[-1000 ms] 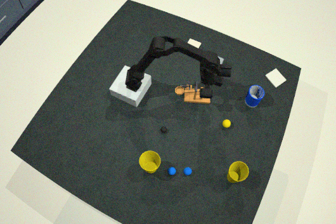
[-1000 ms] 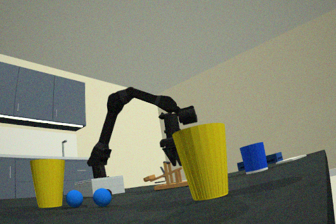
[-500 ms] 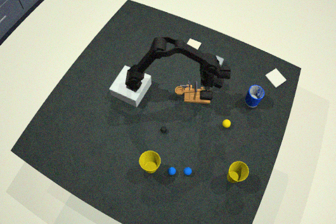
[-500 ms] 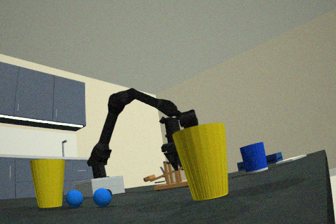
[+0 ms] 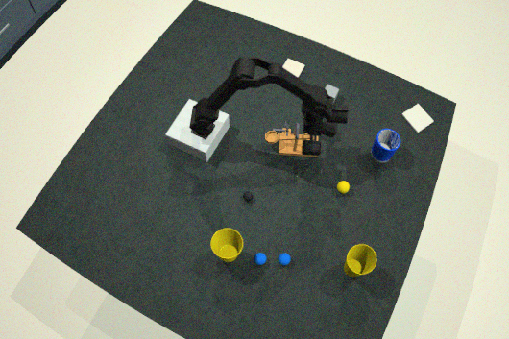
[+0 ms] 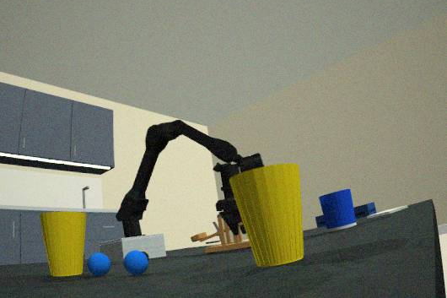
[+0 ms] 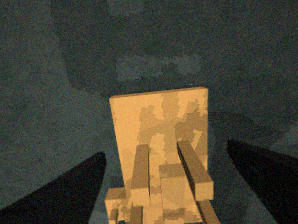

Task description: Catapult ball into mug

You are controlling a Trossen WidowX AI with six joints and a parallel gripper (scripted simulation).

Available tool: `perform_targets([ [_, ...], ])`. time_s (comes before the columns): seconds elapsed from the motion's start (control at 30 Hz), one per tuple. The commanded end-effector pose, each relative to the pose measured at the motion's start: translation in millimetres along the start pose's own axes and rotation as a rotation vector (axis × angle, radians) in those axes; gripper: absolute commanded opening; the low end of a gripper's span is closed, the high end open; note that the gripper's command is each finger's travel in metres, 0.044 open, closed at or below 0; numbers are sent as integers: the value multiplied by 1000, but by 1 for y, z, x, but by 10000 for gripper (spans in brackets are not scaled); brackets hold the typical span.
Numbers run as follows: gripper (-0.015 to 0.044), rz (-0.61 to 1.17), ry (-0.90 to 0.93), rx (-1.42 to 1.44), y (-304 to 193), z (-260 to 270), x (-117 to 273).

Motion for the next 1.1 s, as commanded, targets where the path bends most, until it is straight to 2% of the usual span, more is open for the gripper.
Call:
perform_targets([
  [0.0,440,7,3,3,-3,0,-8],
  [0.17,440,7,3,3,-3,0,-10],
  [0.53,151,2,0,0,-1,0,-7],
  [0.73,111,2,0,0,-1,0,-7],
  [0.8,59,2,0,0,0,0,4],
  [0.87,6,3,1,0,0,0,31],
  [0.93,0,3,1,0,-1,0,42],
  [1.07,0,5,2,2,0,1,41],
])
Point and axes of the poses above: the point midway between the two fingers, 35 mm back from their tips, its own x axis back along the fingers, its own z axis across the jaws, y = z × x, the point moved 4 cm from there along x, back along the fingers, and after that the axes turned 4 degrees about -x, right-handed, at the moved point
